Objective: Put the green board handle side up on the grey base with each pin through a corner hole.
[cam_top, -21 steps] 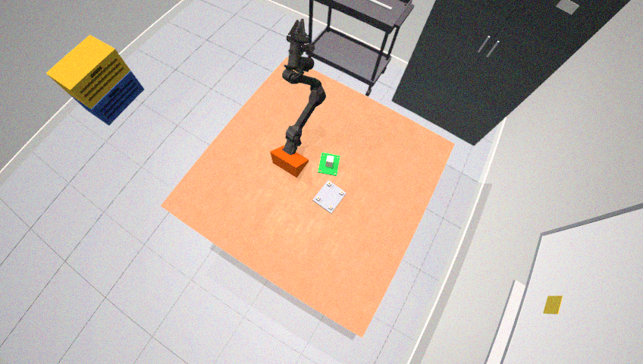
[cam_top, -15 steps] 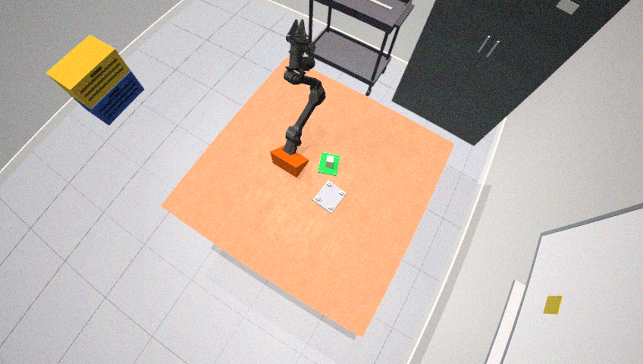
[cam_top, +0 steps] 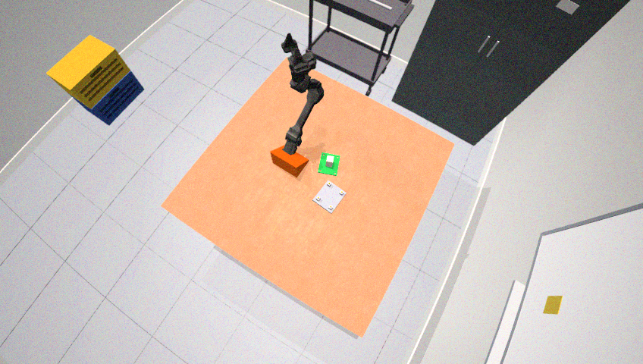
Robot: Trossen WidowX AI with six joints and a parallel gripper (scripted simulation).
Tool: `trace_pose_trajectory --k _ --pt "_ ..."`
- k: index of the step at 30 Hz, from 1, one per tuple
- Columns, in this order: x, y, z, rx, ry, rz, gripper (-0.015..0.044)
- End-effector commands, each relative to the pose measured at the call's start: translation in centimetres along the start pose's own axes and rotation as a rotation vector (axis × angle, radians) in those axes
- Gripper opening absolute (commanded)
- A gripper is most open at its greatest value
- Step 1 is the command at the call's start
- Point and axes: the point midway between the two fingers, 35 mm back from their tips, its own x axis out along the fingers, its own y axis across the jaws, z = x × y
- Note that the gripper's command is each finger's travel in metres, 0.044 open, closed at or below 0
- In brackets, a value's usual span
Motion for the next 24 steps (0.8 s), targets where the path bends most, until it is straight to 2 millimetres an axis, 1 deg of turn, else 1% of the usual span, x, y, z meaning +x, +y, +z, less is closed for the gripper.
trace_pose_trajectory --k 1,3,6,9,11,14,17,21,24 --pt "-0.7 5.3 -1.6 0.007 0.078 0.18 0.044" --pt "-1.4 8.5 -2.3 0.015 0.122 0.291 0.044" --pt "-3.2 13.3 -3.1 0.026 0.181 0.461 0.044" --pt "-5.6 17.8 -3.5 0.036 0.233 0.635 0.044" --pt "-7.7 20.6 -3.7 0.042 0.268 0.754 0.044" --pt "-11.3 24.4 -3.7 0.049 0.316 0.935 0.044" --pt "-15.3 27.6 -3.4 0.055 0.359 1.117 0.044" --pt "-21.4 30.9 -2.5 0.06 0.408 1.367 0.044" --pt "-26.2 32.6 -1.5 0.061 0.439 1.558 0.044"
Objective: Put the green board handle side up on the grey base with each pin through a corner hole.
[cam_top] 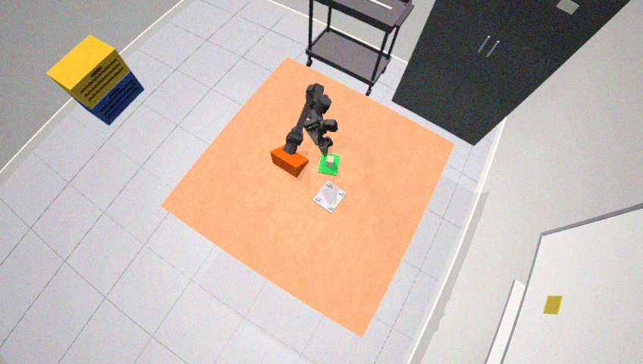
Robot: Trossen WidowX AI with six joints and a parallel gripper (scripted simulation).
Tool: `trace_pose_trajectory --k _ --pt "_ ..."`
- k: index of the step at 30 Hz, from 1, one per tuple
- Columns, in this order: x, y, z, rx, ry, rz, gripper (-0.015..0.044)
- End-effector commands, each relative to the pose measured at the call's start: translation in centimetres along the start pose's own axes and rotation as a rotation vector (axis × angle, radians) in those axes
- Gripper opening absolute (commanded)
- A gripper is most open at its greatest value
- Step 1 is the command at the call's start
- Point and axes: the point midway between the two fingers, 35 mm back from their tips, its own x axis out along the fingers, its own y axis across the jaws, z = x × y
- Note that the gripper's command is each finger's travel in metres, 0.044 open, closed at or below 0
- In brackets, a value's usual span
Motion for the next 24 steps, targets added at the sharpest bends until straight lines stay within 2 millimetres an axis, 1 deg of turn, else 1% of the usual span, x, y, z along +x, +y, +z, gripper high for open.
trace_pose_trajectory --k 1,4,7,10,14,17,19,22,23,24 --pt "0.7 5.6 -0.5 -0.014 0.046 0.204 0.044" --pt "0.5 10.6 -0.8 -0.027 0.092 0.39 0.044" --pt "-0.6 15.6 -1.2 -0.038 0.141 0.581 0.044" --pt "-2.5 20.3 -1.6 -0.048 0.198 0.772 0.044" --pt "-6.1 25.7 -2.2 -0.059 0.285 1.018 0.044" --pt "-9.5 29.0 -2.7 -0.071 0.367 1.205 0.044" --pt "-12.1 30.8 -3.0 -0.079 0.429 1.33 0.044" --pt "-16.1 32.8 -3.3 -0.088 0.532 1.507 0.044" --pt "-17.1 33.1 -3.4 -0.09 0.561 1.552 0.044" --pt "-17.8 33.3 -3.4 -0.091 0.578 1.579 0.044"
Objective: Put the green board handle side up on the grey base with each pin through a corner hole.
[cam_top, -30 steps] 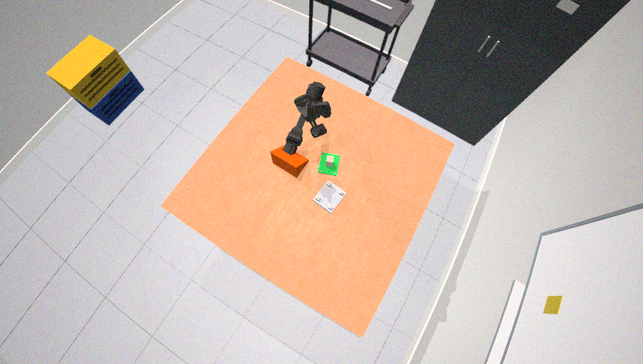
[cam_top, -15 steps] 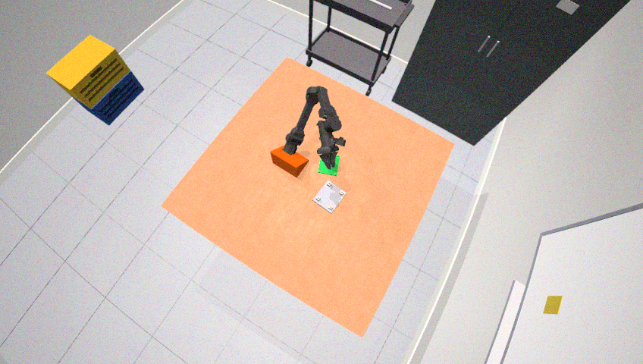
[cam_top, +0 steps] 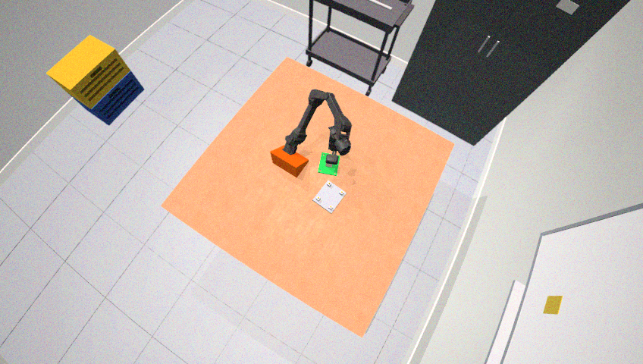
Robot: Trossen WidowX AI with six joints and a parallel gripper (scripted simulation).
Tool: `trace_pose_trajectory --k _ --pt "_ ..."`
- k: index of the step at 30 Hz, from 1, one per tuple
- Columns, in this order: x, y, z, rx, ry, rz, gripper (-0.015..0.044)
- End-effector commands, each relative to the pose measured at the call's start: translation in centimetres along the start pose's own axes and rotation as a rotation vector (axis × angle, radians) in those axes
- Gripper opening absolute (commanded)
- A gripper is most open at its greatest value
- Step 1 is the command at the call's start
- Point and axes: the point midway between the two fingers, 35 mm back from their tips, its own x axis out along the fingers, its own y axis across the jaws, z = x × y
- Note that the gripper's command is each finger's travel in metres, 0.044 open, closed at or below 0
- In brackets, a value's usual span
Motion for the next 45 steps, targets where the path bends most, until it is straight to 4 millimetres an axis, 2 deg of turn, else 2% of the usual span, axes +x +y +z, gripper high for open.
trace_pose_trajectory --k 1,6,10,13,17,45 --pt "0.9 2.4 -0.5 0.017 0.051 0.112 0.044" --pt "1.1 2.0 -0.9 0.017 0.051 0.112 0.044" --pt "4.2 2.4 -1.1 0.016 0.05 0.113 0.044" --pt "4.4 2.4 -1.1 0.016 0.05 0.113 0.044" --pt "5.8 2.6 -1.2 0.016 0.05 0.113 0.044" --pt "9.9 2.9 -1.3 0.016 0.049 0.111 0.044"
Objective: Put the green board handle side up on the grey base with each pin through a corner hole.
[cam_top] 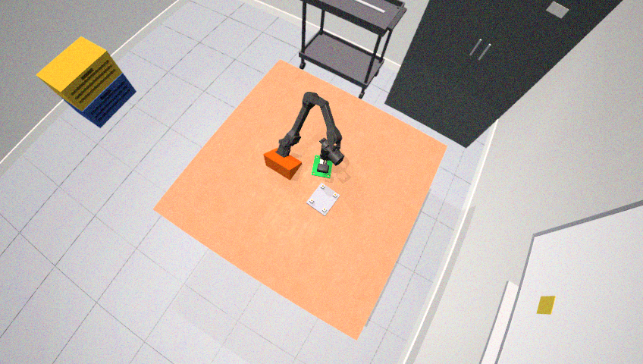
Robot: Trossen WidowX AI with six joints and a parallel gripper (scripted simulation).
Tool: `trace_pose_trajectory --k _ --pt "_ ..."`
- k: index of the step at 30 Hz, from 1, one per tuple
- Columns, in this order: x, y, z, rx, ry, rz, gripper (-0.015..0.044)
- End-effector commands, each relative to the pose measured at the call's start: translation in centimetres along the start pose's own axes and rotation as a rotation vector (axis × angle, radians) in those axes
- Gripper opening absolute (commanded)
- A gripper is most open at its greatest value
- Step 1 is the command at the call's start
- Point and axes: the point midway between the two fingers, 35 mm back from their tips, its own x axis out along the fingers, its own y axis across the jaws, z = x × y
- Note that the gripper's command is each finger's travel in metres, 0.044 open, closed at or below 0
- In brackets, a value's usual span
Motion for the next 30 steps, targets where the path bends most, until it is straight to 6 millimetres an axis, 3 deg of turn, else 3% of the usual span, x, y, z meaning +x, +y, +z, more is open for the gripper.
trace_pose_trajectory --k 1,17,27,30 --pt "0.6 0.1 -0.1 0.005 -0.001 0.007 0.044" --pt "2.9 0.3 -0.3 0.005 -0.002 0.012 0.044" --pt "2.9 0.3 -0.3 0.005 -0.002 0.012 0.0177" --pt "2.9 0.3 -0.3 0.005 -0.002 0.012 0.0157"
